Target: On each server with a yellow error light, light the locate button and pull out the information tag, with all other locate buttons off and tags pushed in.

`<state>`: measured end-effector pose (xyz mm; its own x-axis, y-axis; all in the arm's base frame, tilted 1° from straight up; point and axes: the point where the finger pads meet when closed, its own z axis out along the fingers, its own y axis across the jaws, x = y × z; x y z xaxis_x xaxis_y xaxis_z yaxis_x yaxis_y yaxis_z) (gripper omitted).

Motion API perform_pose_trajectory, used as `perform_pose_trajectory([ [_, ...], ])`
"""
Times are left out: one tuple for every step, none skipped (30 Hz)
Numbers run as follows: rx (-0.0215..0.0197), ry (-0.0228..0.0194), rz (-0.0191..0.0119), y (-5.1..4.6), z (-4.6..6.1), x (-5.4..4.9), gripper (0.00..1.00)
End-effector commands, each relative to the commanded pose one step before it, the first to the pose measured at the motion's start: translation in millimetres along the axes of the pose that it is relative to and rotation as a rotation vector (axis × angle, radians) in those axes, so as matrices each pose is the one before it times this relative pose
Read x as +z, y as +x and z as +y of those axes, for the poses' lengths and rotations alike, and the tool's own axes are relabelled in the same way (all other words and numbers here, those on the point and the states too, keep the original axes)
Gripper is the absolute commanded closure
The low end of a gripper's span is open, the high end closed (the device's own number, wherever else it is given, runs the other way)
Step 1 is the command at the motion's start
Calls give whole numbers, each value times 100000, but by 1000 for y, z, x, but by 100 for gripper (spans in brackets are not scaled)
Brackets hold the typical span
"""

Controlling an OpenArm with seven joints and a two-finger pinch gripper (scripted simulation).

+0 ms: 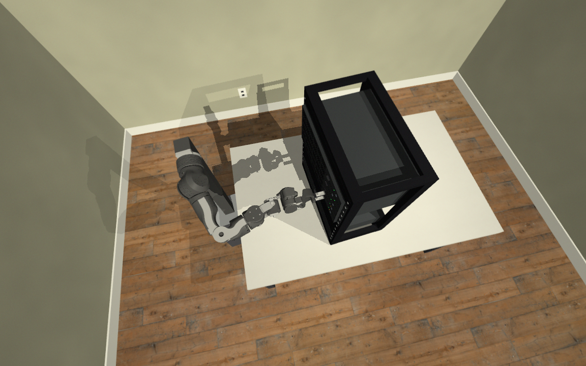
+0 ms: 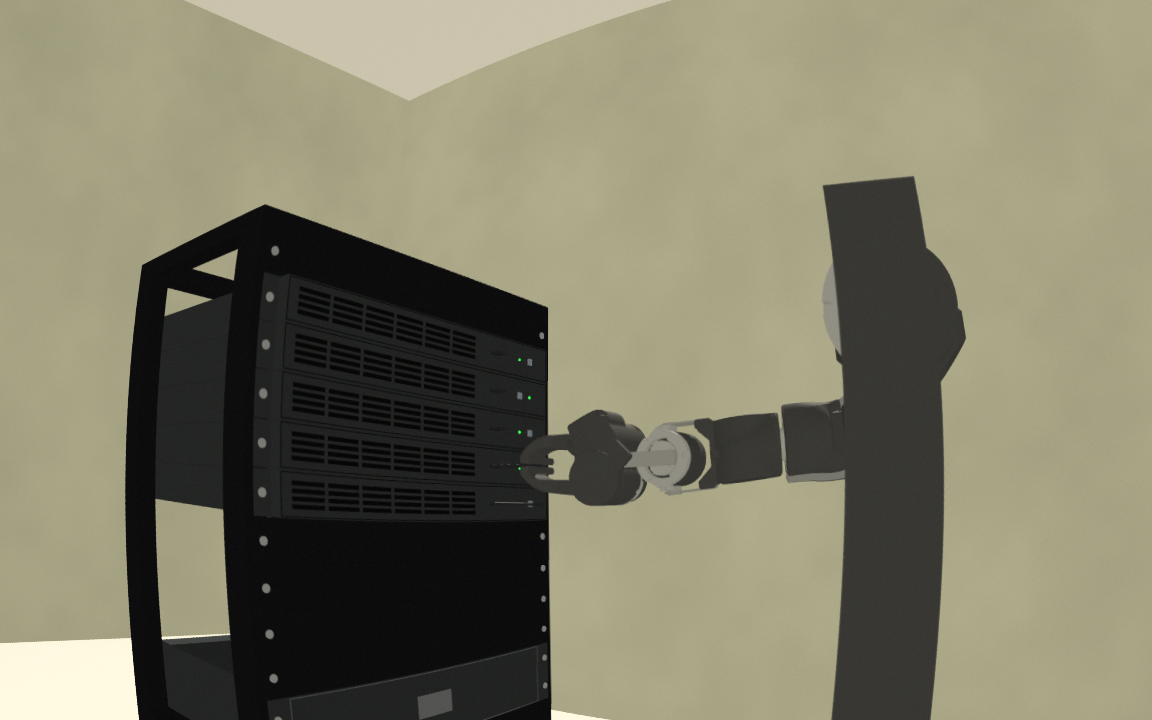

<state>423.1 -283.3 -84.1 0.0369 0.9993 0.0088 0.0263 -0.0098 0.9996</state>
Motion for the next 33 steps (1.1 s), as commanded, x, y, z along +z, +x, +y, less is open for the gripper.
perform_pose_trajectory([
  [-358, -1506, -861, -3179, 5145, -1771, 100],
  [-43, 69, 34, 52, -108, -48, 100],
  [24, 4, 10, 68, -53, 36, 100],
  [0, 0, -1, -4, -1, 0, 100],
  [0, 0, 0, 0, 0, 0, 100],
  [0, 0, 0, 0, 0, 0, 100],
  [0, 0, 0, 0, 0, 0, 100],
  [0, 0, 0, 0, 0, 0, 100],
  [0, 0, 0, 0, 0, 0, 90],
  [182, 201, 84, 425, -727, 314, 90],
  [126, 16, 128, 526, -243, 166, 90],
  [0, 0, 0, 0, 0, 0, 90],
  [0, 0, 0, 0, 0, 0, 90],
  [7, 69, 66, 133, -111, -2, 90],
  [0, 0, 0, 0, 0, 0, 90],
  [0, 0, 0, 0, 0, 0, 90],
  [0, 0, 0, 0, 0, 0, 90],
  [0, 0, 0, 0, 0, 0, 90],
  [0, 0, 0, 0, 0, 0, 90],
  [0, 0, 0, 0, 0, 0, 90],
  [0, 0, 0, 0, 0, 0, 90],
  [0, 0, 0, 0, 0, 0, 90],
  [0, 0, 0, 0, 0, 0, 90],
  [0, 0, 0, 0, 0, 0, 90],
  [0, 0, 0, 0, 0, 0, 90],
  [0, 0, 0, 0, 0, 0, 90],
  [0, 0, 0, 0, 0, 0, 90],
  [0, 0, 0, 0, 0, 0, 90],
  [0, 0, 0, 0, 0, 0, 90],
  [0, 0, 0, 0, 0, 0, 90],
  [0, 0, 0, 0, 0, 0, 90],
  [0, 0, 0, 0, 0, 0, 90],
  [0, 0, 0, 0, 0, 0, 90],
])
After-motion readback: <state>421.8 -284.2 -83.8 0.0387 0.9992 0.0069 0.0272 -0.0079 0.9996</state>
